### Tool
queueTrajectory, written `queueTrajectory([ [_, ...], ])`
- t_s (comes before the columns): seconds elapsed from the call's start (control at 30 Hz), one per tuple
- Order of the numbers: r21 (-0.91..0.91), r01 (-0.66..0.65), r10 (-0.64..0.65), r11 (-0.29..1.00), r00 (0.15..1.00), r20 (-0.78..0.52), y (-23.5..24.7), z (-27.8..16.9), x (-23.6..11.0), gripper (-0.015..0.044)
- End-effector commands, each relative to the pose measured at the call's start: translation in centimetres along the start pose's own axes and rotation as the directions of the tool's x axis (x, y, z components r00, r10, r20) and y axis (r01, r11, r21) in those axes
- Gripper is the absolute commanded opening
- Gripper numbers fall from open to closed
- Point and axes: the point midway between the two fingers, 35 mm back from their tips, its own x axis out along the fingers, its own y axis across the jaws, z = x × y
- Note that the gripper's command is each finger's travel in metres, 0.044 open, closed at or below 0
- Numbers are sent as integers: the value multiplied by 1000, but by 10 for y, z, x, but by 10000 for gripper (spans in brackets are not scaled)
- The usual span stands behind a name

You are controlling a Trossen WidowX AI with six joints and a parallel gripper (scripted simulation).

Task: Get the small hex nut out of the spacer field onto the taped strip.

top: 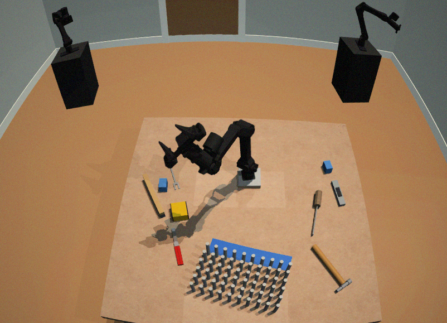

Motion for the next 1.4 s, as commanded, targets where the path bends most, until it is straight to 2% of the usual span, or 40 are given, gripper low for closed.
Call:
queueTrajectory([
  [0.0, -8, 5, -5, 1000, 1000, -6, -1, -1, -1, 426],
  [0.17, -217, 106, -146, 970, 974, -174, -26, -40, -36, 440],
  [0.3, -404, 122, -268, 907, 906, -328, -47, -72, -79, 440],
  [0.47, -592, 32, -402, 805, 765, -504, -69, -104, -144, 440],
  [0.63, -690, -155, -507, 707, 569, -648, -83, -124, -220, 440],
  [0.87, -624, -491, -600, 609, 230, -766, -93, -128, -337, 440],
  [1.1, -332, -758, -628, 561, -129, -767, -91, -100, -453, 440],
  [1.17, -295, -775, -628, 558, -162, -761, -90, -96, -464, 440],
  [1.37, -295, -775, -628, 558, -162, -761, -90, -96, -464, 440],
])
